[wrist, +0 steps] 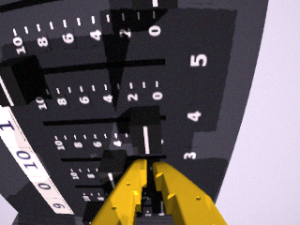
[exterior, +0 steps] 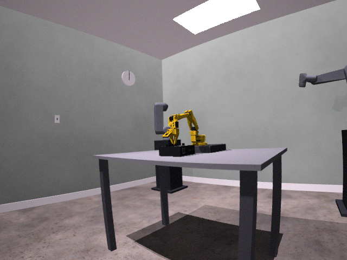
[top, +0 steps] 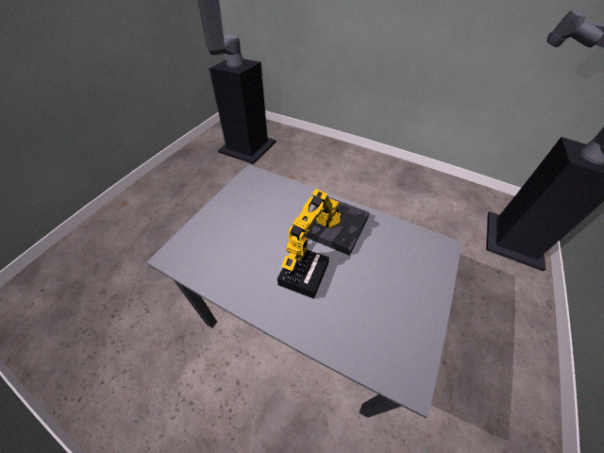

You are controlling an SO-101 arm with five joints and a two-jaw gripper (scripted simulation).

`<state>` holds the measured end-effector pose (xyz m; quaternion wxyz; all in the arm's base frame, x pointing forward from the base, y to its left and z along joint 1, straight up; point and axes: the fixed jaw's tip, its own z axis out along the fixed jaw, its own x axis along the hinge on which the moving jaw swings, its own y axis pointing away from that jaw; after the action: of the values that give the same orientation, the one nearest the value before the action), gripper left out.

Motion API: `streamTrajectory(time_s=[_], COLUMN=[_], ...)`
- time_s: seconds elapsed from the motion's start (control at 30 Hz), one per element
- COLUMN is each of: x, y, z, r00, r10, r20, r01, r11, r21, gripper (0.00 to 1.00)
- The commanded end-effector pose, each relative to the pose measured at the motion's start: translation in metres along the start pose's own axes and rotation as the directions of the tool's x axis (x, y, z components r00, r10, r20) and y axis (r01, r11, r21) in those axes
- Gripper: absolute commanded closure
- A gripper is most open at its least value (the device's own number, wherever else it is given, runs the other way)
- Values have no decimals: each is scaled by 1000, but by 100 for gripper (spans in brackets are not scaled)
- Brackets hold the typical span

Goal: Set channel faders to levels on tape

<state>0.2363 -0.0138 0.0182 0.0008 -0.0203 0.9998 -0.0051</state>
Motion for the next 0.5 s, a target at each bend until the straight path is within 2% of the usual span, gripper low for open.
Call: streamTrajectory(time_s=[0.0,0.47], x=[-1,0], y=[15,18], z=[2,2], r00=[999,999], r10=[-40,-40], r20=[1,1], r01=[40,40], r11=[999,999], r21=[-10,-10], gripper=[100,100])
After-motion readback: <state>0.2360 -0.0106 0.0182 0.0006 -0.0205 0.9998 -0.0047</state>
